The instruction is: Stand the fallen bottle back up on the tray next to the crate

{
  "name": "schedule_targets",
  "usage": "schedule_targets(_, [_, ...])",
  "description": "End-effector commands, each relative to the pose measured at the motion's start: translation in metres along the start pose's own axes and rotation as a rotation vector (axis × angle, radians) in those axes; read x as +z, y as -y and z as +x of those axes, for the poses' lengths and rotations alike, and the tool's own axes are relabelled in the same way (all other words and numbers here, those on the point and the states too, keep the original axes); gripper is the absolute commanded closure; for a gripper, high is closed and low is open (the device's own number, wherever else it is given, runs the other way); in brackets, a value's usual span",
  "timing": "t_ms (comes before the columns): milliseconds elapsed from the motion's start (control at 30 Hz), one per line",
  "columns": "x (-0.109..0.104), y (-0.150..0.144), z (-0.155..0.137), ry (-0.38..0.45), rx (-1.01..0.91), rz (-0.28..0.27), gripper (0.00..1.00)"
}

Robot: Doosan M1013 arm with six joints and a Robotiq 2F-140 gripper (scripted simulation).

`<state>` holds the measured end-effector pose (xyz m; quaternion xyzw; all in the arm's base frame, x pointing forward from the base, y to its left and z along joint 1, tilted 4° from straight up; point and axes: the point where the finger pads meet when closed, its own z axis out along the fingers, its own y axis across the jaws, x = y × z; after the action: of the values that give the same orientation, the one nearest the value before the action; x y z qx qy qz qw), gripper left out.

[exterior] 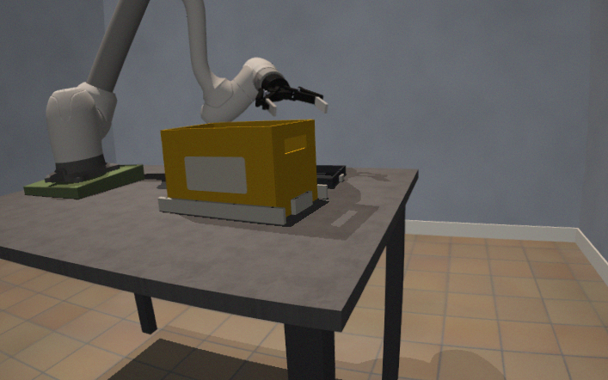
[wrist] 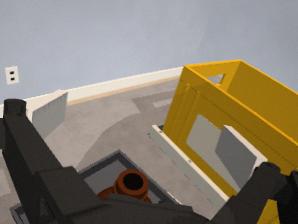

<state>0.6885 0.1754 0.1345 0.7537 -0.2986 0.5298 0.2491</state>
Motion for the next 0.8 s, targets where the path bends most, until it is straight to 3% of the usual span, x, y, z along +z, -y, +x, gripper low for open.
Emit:
schedule_targets(0, [-0.005,0.000,0.011,0.000,0.003,-0.003,0.00])
schedule_targets(767, [-0.017,0.000,0.046,0.000,0.003,-0.003,0.00])
